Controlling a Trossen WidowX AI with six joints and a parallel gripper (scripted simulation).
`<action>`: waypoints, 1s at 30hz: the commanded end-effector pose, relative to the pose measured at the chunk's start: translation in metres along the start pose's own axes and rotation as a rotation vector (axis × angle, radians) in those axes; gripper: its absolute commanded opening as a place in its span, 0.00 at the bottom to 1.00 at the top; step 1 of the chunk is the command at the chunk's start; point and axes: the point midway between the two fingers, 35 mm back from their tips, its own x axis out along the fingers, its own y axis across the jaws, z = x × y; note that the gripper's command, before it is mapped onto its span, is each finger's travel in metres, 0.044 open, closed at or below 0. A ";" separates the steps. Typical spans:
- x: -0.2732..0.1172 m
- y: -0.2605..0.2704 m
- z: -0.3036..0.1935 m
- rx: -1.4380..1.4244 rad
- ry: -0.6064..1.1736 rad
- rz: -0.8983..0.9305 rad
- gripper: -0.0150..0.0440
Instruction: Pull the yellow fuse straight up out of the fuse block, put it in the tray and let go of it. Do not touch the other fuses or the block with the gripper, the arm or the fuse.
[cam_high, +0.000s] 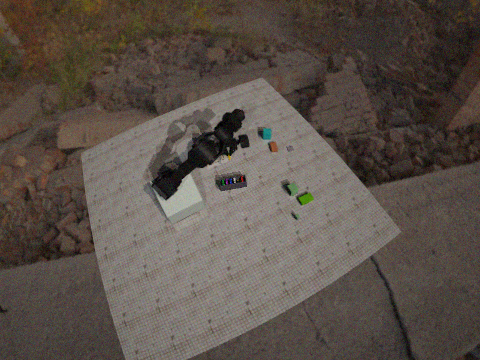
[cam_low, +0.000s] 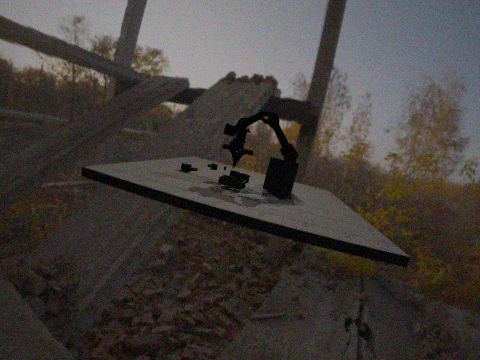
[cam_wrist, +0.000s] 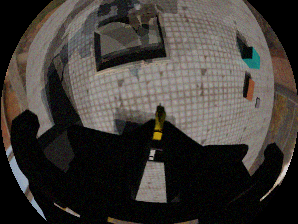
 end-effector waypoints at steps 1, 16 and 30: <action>-0.001 0.012 0.029 0.002 -0.006 0.001 0.25; 0.005 0.067 0.106 0.007 0.013 -0.003 0.25; 0.017 0.068 0.107 0.007 0.013 -0.003 0.25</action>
